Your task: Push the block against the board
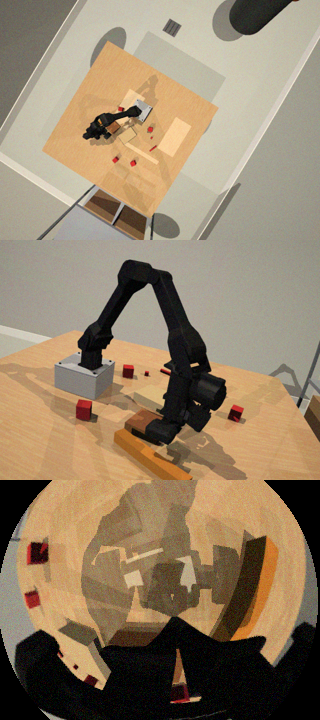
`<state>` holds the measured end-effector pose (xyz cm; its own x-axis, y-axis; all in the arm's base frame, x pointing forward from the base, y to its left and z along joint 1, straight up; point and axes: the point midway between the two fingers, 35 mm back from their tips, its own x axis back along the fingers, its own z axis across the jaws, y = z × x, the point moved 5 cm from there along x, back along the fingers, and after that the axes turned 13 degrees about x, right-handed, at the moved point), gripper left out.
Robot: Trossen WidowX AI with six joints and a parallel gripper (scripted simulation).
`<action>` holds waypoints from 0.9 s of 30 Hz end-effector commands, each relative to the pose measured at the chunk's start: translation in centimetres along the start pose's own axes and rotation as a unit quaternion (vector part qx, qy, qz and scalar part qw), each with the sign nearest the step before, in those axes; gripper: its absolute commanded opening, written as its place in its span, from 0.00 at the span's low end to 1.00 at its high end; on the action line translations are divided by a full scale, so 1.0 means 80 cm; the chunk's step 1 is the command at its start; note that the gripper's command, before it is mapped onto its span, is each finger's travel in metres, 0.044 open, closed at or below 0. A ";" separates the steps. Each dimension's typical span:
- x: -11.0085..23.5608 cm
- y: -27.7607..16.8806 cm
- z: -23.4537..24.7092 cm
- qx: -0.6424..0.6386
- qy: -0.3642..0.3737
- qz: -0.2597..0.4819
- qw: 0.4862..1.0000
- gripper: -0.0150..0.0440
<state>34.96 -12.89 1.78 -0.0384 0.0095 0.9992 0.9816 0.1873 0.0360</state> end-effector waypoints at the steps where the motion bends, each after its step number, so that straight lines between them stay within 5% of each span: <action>1: -0.003 -0.011 0.002 0.000 0.001 0.004 1.000 0.25; 27: -0.002 -0.056 0.011 0.000 0.001 0.006 1.000 0.25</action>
<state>31.39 -12.93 1.76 -0.0425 0.0129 0.9990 0.9815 0.1875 0.0394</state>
